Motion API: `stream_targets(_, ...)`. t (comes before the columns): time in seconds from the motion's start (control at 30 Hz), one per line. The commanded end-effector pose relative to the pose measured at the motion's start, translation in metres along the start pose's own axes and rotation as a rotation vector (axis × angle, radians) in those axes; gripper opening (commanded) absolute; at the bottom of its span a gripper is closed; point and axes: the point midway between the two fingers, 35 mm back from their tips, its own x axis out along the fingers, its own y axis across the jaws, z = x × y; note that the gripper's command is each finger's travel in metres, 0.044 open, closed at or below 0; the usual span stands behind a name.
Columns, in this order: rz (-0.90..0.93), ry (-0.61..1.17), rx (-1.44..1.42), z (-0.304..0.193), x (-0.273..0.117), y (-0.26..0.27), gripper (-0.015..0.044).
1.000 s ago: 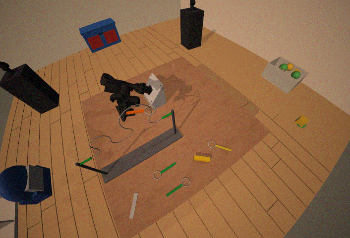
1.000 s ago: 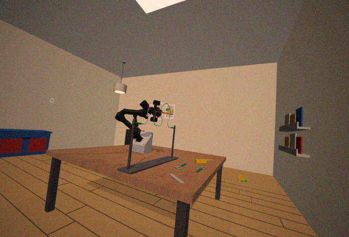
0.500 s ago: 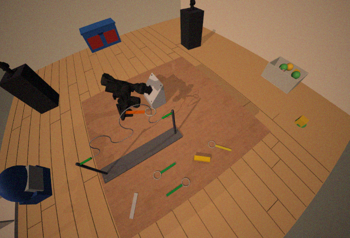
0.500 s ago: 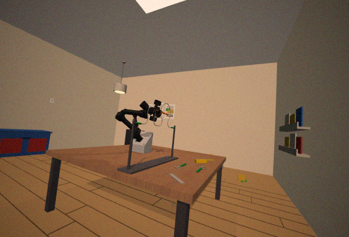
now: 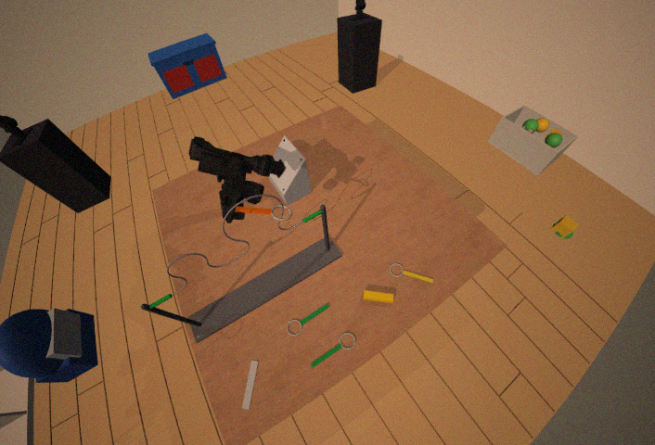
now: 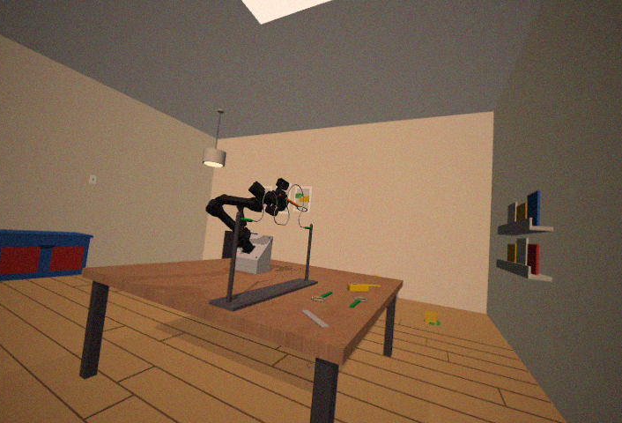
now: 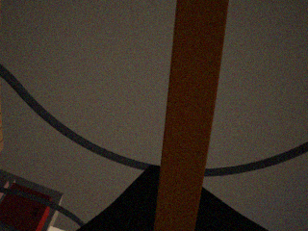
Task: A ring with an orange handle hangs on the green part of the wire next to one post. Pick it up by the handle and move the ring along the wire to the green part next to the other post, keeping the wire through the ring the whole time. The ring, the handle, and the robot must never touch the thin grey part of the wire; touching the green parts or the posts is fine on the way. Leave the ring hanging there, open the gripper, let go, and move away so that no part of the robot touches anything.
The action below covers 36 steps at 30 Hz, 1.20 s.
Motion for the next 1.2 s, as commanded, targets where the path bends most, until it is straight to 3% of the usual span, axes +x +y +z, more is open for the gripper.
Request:
stream_targets(0.0, -0.022, -0.002, -0.042, 0.003, -0.001, -0.001, -0.015)
stream_targets(0.63, -0.084, 0.016, -0.177, 0.002, 0.0, 0.0, -0.015)
stream_targets(1.17, -0.028, 0.006, -0.053, -0.005, 0.006, 0.031, -0.015)
